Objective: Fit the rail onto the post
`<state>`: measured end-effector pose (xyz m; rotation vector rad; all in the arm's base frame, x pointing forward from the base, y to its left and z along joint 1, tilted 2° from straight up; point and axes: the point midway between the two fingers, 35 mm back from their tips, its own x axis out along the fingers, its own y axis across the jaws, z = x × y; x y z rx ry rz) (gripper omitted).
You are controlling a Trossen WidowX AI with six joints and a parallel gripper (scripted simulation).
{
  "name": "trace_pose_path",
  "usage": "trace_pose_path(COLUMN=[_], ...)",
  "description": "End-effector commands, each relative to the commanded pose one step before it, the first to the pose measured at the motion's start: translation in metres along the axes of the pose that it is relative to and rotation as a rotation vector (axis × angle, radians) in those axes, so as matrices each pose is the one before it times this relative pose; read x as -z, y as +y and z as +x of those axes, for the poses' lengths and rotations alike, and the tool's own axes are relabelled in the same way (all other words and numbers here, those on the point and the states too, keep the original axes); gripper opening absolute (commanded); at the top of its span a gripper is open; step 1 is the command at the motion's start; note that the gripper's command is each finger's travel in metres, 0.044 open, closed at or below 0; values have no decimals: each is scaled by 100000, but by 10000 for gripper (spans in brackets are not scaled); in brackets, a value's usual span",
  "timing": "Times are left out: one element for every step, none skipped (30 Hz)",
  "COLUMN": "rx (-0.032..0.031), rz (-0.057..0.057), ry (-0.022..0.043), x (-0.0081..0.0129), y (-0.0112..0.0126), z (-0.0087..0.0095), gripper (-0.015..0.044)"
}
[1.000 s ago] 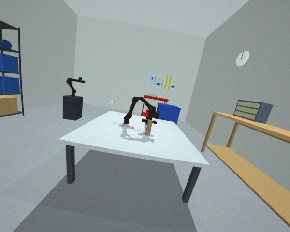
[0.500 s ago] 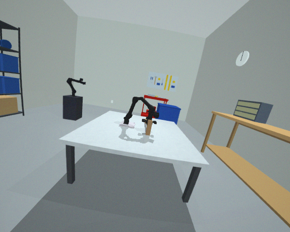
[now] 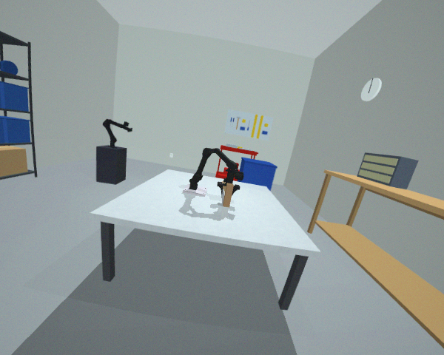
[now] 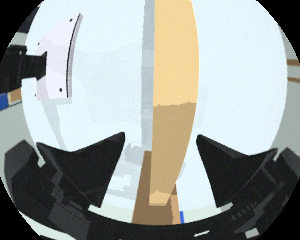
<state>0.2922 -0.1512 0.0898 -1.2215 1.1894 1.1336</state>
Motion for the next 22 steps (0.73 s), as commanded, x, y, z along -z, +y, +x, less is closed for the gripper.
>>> trace_pose_path(rx=[87, 0, 0, 0, 40, 121, 207, 212, 130, 44, 0, 0, 0, 0, 0, 0, 0, 0, 0, 0, 0, 0], rz=[-6, 0, 0, 0, 3, 10, 18, 19, 12, 4, 0, 0, 0, 0, 0, 0, 0, 0, 0, 0, 0, 0], ry=[48, 0, 0, 0, 18, 52, 79, 68, 36, 11, 0, 0, 0, 0, 0, 0, 0, 0, 0, 0, 0, 0], x=[-3, 0, 0, 0, -169, -509, -848, -846, -506, -168, 0, 0, 0, 0, 0, 0, 0, 0, 0, 0, 0, 0], y=[-13, 0, 0, 0, -13, -30, -14, 31, 40, 17, 0, 0, 0, 0, 0, 0, 0, 0, 0, 0, 0, 0], z=[-7, 0, 0, 0, -167, -500, -829, -824, -491, -163, 0, 0, 0, 0, 0, 0, 0, 0, 0, 0, 0, 0], gripper=[440, 440, 440, 440, 440, 440, 440, 440, 440, 440, 440, 440, 440, 440, 440, 440, 440, 440, 440, 440, 440, 440])
